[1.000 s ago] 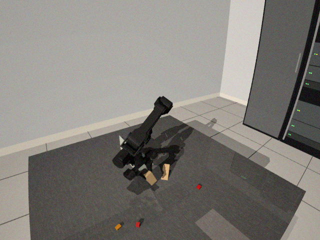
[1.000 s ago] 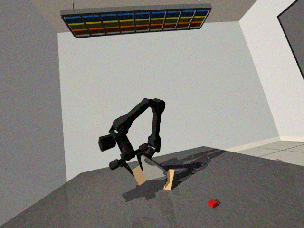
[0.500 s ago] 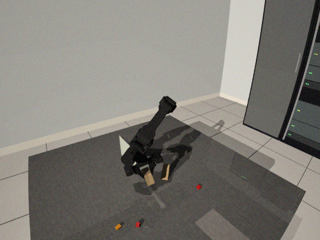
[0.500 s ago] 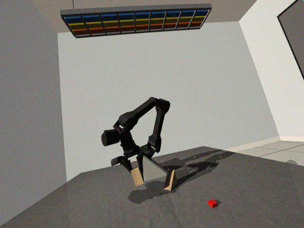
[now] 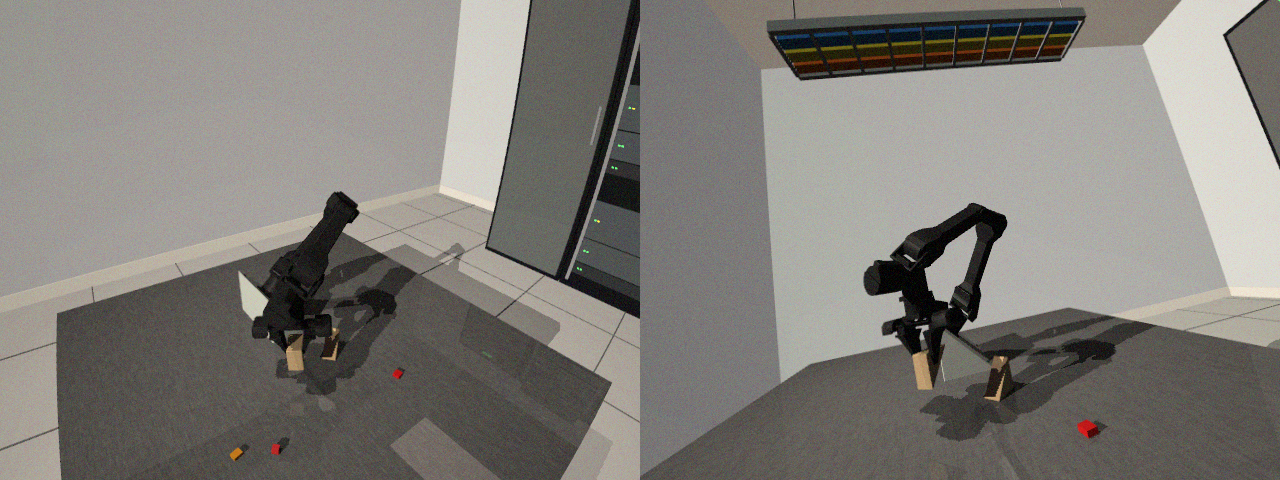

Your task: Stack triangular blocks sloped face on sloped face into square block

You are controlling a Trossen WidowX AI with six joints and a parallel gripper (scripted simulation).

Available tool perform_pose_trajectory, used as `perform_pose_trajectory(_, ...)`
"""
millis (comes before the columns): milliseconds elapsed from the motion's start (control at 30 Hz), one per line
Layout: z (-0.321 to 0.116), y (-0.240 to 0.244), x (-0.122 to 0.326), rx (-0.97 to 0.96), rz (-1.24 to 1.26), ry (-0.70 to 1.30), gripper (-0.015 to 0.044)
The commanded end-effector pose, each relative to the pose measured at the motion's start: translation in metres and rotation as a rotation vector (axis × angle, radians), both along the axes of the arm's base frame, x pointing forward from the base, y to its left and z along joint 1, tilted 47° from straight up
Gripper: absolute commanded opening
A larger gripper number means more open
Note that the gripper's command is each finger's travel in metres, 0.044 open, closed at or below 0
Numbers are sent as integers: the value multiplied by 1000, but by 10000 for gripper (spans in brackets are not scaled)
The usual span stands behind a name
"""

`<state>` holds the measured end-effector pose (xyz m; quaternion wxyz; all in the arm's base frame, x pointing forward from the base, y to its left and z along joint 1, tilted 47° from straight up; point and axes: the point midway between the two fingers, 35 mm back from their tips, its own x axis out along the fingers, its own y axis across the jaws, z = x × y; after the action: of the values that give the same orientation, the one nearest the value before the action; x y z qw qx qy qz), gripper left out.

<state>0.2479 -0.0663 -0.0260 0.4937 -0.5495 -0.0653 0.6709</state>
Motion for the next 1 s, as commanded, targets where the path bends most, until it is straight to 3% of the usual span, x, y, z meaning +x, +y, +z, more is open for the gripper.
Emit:
perform_pose_trajectory(0,2,-2,3,-42,-54,81,0)
perform_pose_trajectory(267,6,-2,4,-47,-64,95,0)
perform_pose_trajectory(967,99,19,6,-13,-29,75,0)
